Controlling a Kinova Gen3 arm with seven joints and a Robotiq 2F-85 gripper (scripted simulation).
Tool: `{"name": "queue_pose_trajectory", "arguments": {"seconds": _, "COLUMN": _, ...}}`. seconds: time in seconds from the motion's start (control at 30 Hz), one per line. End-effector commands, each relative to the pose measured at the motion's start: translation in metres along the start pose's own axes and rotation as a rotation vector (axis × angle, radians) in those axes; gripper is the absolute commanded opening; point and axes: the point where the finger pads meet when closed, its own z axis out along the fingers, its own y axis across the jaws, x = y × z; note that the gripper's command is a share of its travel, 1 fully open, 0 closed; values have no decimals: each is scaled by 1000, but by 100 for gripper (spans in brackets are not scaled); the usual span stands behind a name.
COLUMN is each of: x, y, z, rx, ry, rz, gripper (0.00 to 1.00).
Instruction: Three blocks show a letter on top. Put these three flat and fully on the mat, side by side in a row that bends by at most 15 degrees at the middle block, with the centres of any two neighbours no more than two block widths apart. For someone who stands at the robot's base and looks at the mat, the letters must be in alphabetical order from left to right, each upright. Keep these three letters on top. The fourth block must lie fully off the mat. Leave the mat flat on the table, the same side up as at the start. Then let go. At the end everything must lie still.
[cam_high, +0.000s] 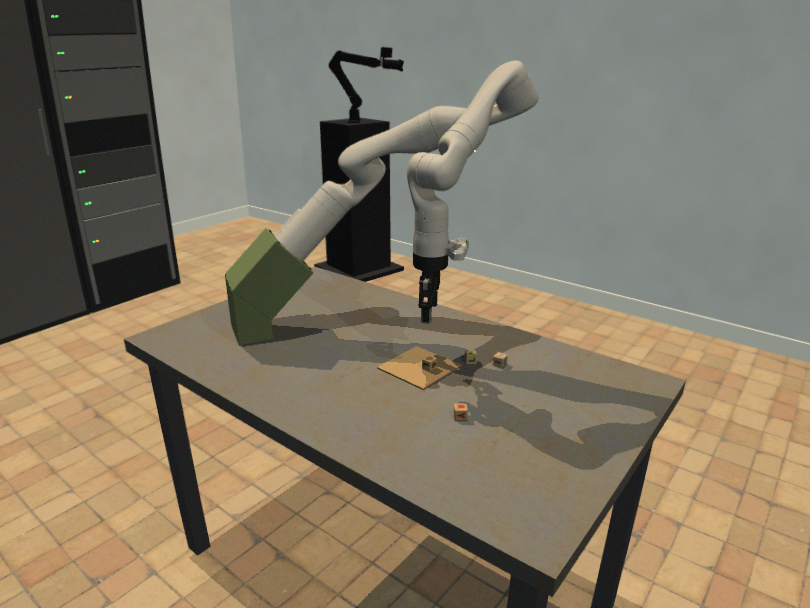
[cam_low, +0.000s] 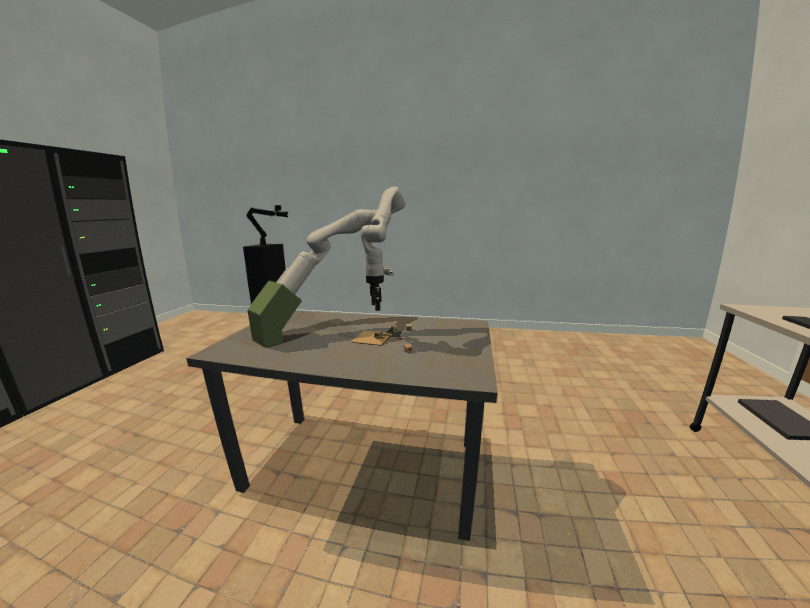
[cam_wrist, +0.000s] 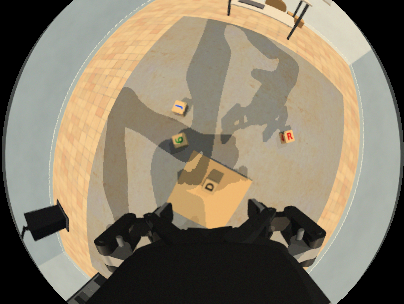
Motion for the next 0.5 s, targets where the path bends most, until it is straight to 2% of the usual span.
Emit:
{"name": "queue_pose_trajectory", "arguments": {"seconds": 0.0, "x": 0, "y": 1, "z": 0, "rx": -1, "ry": 1, "rz": -49, "gripper": 100}}
{"name": "queue_pose_trajectory", "arguments": {"seconds": 0.33, "x": -1, "y": 1, "z": 5, "rx": -1, "ry": -1, "rz": -344, "gripper": 100}}
{"name": "queue_pose_trajectory", "arguments": {"seconds": 0.47, "x": -1, "y": 1, "z": 6, "rx": -1, "ry": -1, "rz": -408, "gripper": 100}}
